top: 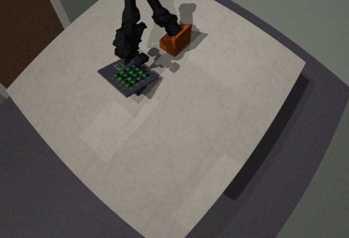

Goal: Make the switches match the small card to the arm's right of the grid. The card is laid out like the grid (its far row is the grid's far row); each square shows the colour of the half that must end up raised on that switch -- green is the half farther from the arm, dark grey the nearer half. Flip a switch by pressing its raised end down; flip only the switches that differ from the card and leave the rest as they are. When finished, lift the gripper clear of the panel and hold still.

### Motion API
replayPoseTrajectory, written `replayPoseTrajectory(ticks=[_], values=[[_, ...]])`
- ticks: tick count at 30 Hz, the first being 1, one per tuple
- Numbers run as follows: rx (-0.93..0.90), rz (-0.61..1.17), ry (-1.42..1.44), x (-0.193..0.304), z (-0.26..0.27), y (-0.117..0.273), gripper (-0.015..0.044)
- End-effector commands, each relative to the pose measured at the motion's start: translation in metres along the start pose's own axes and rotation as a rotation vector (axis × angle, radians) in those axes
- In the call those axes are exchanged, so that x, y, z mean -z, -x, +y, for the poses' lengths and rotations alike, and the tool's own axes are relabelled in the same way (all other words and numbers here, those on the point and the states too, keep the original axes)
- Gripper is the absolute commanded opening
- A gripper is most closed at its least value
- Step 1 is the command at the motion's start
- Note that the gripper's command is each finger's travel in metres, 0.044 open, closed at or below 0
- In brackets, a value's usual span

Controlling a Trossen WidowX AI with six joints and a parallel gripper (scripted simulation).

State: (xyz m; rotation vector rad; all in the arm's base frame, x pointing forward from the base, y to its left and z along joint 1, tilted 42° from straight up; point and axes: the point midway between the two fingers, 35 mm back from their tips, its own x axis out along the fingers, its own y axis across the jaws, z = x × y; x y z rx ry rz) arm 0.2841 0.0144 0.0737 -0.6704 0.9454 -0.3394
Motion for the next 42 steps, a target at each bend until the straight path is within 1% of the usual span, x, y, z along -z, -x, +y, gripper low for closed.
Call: replayPoseTrajectory(ticks=[1,5,8,21,42], values=[[-0.002,-0.007,0.011,0.002,0.000,-0.010,0.0000],[-0.002,-0.007,0.011,0.002,0.000,-0.011,0.0000],[-0.001,-0.008,0.011,0.002,0.000,-0.019,0.0000],[-0.001,-0.008,0.011,0.002,0.000,-0.034,0.0000],[-0.001,-0.008,0.011,0.002,0.000,-0.034,0.0000]])
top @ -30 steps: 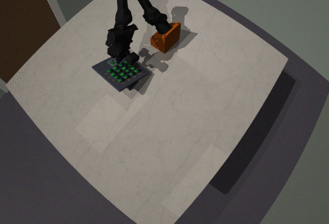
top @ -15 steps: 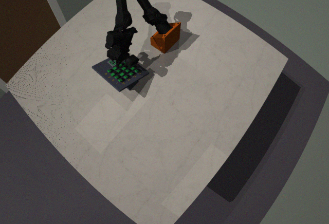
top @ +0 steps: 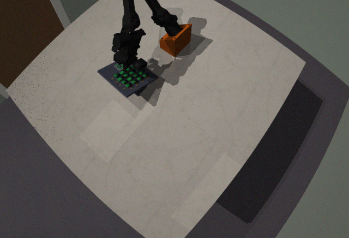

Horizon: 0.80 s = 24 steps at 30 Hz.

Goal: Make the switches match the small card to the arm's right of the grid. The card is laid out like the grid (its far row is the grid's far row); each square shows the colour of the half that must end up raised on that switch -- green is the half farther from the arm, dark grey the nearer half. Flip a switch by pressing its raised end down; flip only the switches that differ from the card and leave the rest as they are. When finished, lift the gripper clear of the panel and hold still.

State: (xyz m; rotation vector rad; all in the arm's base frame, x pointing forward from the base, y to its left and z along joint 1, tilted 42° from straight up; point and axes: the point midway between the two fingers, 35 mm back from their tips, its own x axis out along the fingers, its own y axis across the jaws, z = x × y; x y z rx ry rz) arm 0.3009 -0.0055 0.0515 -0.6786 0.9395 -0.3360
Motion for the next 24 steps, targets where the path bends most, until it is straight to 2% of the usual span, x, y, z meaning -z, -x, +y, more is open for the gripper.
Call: replayPoseTrajectory(ticks=[1,24], values=[[-0.003,-0.001,0.004,-0.0001,0.0007,-0.0002,0.0000],[-0.003,-0.001,0.004,-0.0001,0.0007,-0.0026,0.0000]])
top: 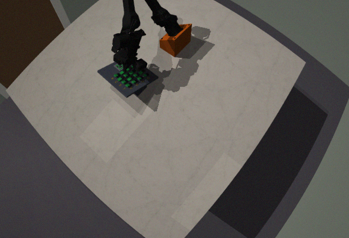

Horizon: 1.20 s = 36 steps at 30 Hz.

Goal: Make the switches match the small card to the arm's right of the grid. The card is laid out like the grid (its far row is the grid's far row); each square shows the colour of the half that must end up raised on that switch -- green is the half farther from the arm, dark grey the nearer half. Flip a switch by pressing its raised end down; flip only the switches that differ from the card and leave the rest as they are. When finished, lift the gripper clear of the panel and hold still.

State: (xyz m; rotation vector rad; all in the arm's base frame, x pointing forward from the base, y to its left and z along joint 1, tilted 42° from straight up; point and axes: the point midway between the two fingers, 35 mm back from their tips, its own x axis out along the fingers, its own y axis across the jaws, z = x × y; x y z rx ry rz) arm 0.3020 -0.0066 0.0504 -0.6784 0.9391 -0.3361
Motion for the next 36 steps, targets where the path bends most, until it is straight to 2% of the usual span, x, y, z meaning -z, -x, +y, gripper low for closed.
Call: replayPoseTrajectory(ticks=[1,26,28,33,36], values=[[-0.003,-0.001,0.004,0.000,0.001,-0.001,0.0000],[-0.003,-0.001,0.004,0.000,0.001,-0.004,0.0000],[-0.004,0.005,-0.001,-0.001,0.001,0.005,0.0000],[-0.006,0.027,0.004,-0.003,0.002,0.058,0.0000],[-0.006,0.027,0.005,-0.003,0.001,0.061,0.0000]])
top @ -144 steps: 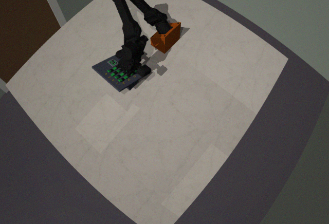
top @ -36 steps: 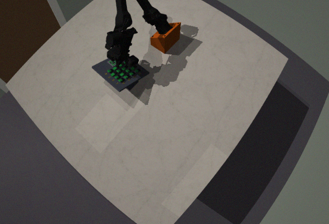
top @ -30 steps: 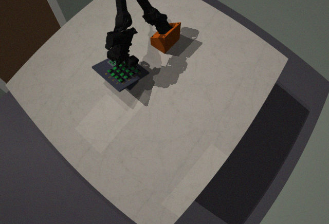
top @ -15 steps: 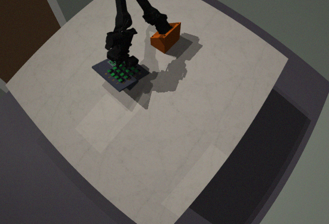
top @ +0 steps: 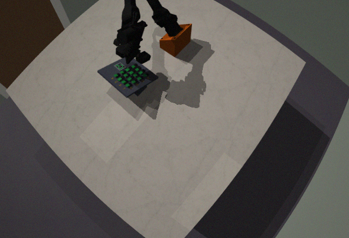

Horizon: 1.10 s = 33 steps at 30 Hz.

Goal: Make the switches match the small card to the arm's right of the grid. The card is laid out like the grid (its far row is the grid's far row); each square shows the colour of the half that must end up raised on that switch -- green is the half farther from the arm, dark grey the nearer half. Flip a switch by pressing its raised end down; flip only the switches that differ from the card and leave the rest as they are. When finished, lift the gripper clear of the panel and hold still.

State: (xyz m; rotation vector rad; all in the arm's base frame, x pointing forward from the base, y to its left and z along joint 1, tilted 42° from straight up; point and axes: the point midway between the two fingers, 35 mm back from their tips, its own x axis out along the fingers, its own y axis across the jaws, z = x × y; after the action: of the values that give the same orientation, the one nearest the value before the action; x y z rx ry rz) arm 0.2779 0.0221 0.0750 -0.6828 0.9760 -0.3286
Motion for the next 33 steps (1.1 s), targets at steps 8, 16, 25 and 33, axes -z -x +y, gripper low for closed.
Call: replayPoseTrajectory(ticks=[8,16,25,33], values=[[0.003,-0.002,-0.012,0.016,0.041,0.016,0.0000],[0.005,0.010,-0.013,0.019,0.050,-0.002,0.0000],[0.006,0.022,-0.013,0.019,0.049,-0.020,0.0000],[0.007,0.021,-0.013,0.019,0.048,-0.032,0.0000]])
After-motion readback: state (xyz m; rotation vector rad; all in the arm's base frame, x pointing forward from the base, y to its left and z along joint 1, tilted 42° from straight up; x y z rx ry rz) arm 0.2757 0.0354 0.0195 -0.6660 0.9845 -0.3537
